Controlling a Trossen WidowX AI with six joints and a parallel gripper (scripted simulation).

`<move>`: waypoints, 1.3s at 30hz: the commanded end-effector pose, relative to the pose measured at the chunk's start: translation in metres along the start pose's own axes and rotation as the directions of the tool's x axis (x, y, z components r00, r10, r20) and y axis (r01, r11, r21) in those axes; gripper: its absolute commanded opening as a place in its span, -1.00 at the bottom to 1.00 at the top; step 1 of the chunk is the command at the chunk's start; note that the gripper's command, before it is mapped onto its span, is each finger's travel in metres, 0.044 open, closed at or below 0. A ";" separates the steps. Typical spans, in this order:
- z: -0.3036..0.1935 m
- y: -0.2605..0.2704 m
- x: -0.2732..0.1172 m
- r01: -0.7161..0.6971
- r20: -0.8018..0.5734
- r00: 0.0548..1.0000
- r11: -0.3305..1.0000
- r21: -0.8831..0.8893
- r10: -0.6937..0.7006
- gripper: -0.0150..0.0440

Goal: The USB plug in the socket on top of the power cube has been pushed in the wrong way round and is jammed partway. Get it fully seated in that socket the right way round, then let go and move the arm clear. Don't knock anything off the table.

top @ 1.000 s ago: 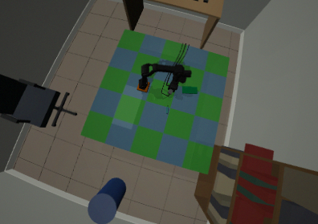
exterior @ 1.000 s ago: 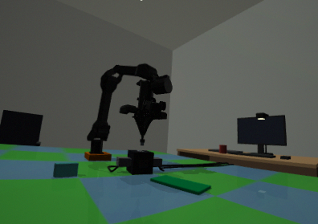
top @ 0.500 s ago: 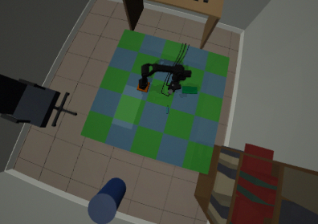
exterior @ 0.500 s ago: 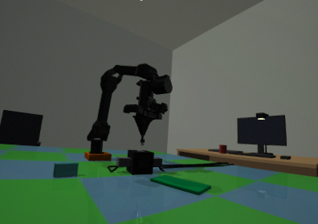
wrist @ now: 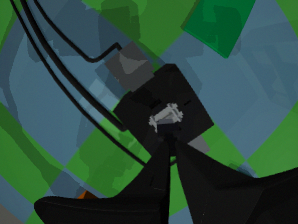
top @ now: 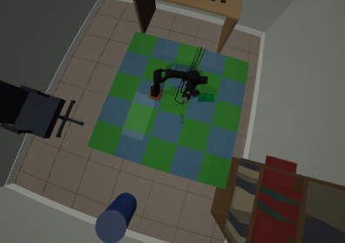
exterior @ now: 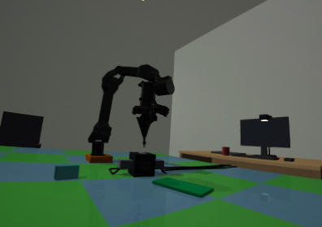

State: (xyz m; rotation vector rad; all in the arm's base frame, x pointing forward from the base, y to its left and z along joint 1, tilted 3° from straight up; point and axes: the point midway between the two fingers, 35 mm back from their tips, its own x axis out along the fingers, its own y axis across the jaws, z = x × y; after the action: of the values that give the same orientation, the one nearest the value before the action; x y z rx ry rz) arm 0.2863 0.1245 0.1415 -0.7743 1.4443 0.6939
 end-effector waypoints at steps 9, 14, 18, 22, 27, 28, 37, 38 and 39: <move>0.000 0.000 0.000 0.001 0.002 1.000 0.954 -0.301 0.000 -0.49; 0.000 0.000 0.000 0.001 0.002 1.000 0.906 -0.423 0.000 -0.49; 0.000 0.000 0.000 0.001 0.002 1.000 0.876 -0.482 0.000 -0.49; 0.000 0.000 0.000 0.001 0.002 1.000 0.876 -0.482 0.000 -0.49; 0.000 0.000 0.000 0.001 0.002 1.000 0.876 -0.482 0.000 -0.49; 0.000 0.000 0.000 0.001 0.002 1.000 0.876 -0.482 0.000 -0.49; 0.000 0.000 0.001 0.000 -0.001 1.000 0.877 -0.481 -0.001 -0.49; 0.000 0.000 0.001 0.000 -0.001 1.000 0.877 -0.481 -0.001 -0.49; 0.000 0.000 0.001 0.000 -0.001 1.000 0.876 -0.482 -0.001 -0.49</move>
State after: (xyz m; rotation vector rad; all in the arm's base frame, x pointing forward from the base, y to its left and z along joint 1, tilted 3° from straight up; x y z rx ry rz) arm 0.2860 0.1242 0.1410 -1.1533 1.2845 1.0732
